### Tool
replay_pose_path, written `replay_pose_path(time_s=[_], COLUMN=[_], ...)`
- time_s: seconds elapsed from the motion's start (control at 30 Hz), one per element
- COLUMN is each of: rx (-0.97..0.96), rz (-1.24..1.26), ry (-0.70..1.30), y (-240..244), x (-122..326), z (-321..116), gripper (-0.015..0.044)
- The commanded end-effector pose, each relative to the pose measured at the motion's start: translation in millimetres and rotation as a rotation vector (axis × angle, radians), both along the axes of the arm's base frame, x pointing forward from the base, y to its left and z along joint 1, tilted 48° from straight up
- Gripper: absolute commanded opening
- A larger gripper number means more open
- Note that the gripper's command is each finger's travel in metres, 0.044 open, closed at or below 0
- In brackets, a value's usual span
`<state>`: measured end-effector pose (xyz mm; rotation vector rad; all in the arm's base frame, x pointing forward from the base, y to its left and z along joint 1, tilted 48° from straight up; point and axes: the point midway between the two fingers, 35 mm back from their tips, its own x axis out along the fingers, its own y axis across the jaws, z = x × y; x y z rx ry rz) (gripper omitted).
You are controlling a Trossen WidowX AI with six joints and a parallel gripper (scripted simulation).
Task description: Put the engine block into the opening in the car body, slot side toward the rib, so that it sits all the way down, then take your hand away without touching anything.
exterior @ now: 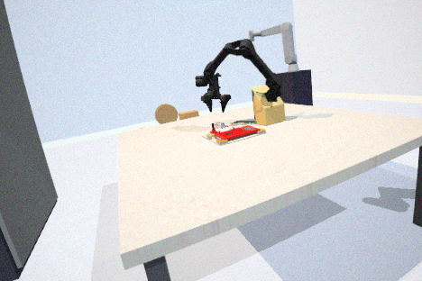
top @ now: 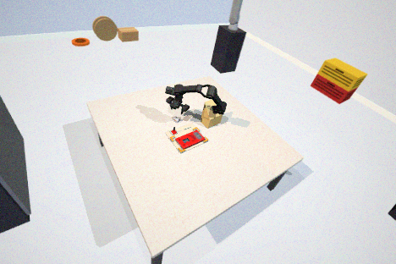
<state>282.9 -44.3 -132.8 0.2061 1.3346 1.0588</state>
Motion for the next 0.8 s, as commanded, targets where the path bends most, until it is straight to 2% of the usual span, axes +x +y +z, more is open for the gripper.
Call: replay_pose_path(time_s=[0.0,0.77], rx=[0.014,0.015], rz=[0.013,0.012], ry=[0.01,0.01], y=[23.9,48.4], x=[-7.6,-11.3], z=[-16.9,-39.6], gripper=[0.044,0.044])
